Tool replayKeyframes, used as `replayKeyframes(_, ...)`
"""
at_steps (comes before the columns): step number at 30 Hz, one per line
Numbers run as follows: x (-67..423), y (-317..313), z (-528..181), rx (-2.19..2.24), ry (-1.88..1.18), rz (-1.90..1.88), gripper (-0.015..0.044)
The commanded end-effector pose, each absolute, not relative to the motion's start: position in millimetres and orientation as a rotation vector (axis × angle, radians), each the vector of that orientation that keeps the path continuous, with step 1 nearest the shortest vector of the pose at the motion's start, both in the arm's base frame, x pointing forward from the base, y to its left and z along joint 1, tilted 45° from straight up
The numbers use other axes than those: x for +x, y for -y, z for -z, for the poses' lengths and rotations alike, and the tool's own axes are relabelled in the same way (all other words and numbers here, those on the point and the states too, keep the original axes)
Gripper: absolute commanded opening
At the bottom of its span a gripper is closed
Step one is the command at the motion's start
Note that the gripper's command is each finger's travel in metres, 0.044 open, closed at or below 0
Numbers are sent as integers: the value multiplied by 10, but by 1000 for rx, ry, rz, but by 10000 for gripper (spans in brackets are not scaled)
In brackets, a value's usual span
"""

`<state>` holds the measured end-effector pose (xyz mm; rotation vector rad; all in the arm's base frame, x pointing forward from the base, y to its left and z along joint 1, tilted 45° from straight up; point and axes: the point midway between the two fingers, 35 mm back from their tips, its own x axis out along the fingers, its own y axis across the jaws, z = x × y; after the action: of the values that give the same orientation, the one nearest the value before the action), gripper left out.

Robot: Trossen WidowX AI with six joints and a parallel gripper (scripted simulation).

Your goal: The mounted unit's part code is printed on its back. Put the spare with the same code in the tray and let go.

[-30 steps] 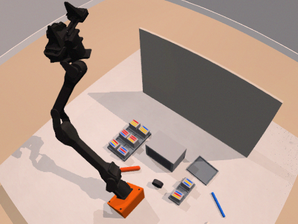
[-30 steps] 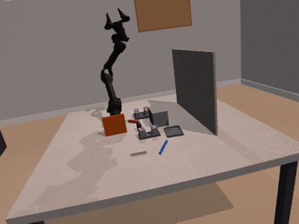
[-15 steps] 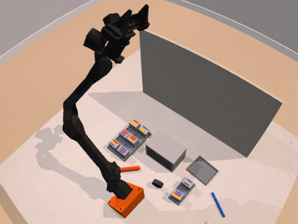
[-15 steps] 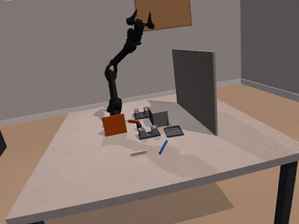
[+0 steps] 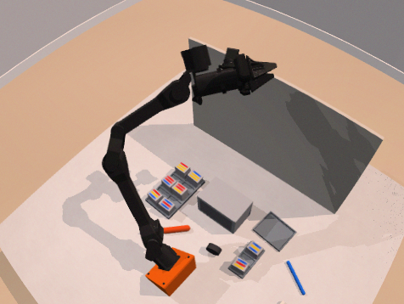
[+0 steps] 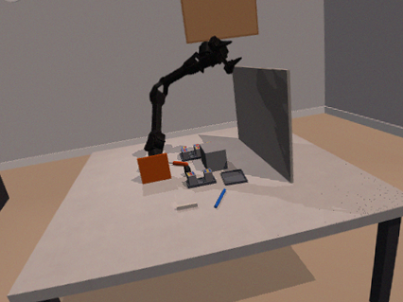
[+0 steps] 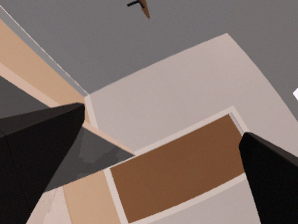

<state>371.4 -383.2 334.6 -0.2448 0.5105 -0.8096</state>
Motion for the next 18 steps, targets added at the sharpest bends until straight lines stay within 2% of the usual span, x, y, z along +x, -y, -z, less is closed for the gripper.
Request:
replayKeyframes(1,3899,3648,-2773,-190,-669,635,440)
replayKeyframes(9,3993,2969,-1656,12,-987,227,440)
replayKeyframes(18,3728,1902,-868,405,-1282,-248,440)
